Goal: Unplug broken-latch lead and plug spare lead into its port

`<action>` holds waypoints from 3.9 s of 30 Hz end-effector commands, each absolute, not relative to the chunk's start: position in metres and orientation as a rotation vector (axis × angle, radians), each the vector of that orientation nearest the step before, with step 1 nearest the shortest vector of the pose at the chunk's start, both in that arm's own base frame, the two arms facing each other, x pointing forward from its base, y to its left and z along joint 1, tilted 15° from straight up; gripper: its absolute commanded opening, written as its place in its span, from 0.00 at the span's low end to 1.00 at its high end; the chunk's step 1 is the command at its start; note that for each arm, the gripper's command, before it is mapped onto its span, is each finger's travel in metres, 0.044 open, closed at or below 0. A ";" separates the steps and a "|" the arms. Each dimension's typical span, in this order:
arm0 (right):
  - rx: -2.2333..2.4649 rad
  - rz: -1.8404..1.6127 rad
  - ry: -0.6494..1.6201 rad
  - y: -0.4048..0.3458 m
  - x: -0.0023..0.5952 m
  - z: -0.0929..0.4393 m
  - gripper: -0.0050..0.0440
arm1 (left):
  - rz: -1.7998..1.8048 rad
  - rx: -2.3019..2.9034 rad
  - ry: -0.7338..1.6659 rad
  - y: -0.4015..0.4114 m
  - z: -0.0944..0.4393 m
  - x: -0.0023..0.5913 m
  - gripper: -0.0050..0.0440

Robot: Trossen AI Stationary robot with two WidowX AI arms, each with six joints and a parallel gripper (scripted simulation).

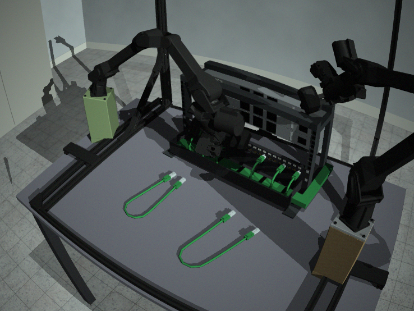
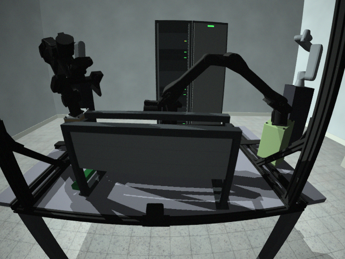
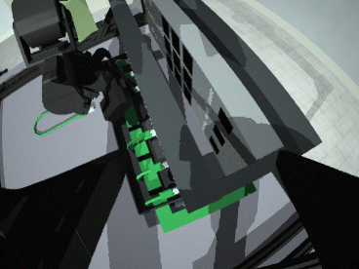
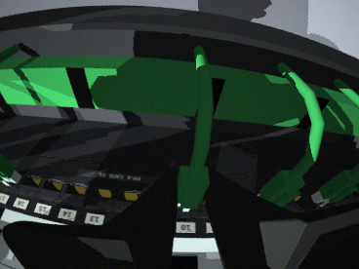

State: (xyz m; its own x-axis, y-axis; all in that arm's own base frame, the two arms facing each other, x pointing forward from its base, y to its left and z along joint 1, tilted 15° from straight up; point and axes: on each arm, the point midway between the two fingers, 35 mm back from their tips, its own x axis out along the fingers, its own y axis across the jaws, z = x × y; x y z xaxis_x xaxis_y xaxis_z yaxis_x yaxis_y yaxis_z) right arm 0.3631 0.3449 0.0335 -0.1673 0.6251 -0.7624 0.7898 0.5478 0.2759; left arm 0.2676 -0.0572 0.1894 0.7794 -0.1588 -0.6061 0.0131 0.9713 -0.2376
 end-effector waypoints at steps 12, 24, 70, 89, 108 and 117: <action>1.153 -0.225 1.878 0.347 0.361 0.035 0.21 | -0.094 -0.226 0.672 -0.057 0.189 0.268 1.00; 1.162 -0.240 1.876 0.345 0.363 0.034 0.46 | -0.094 -0.226 0.672 -0.057 0.189 0.268 1.00; 1.138 -0.319 1.796 0.256 0.345 0.075 0.46 | -0.094 -0.226 0.672 -0.057 0.189 0.268 1.00; 1.119 -0.389 1.719 0.203 0.321 0.070 0.46 | -0.094 -0.226 0.672 -0.057 0.189 0.268 1.00; 1.098 -0.455 1.638 0.151 0.298 0.066 0.46 | -0.094 -0.226 0.672 -0.057 0.189 0.268 1.00; 1.075 -0.517 1.557 0.098 0.274 0.063 0.46 | -0.094 -0.226 0.672 -0.057 0.189 0.268 1.00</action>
State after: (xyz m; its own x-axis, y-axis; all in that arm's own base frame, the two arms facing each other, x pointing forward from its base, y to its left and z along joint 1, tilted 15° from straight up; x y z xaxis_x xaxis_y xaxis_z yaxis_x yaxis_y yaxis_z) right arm 0.2926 0.1371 0.0658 0.0027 0.4102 -0.9120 0.8275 0.5111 0.2324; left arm 0.2676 -0.0572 0.1894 0.7794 -0.1588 -0.6061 0.0131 0.9713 -0.2376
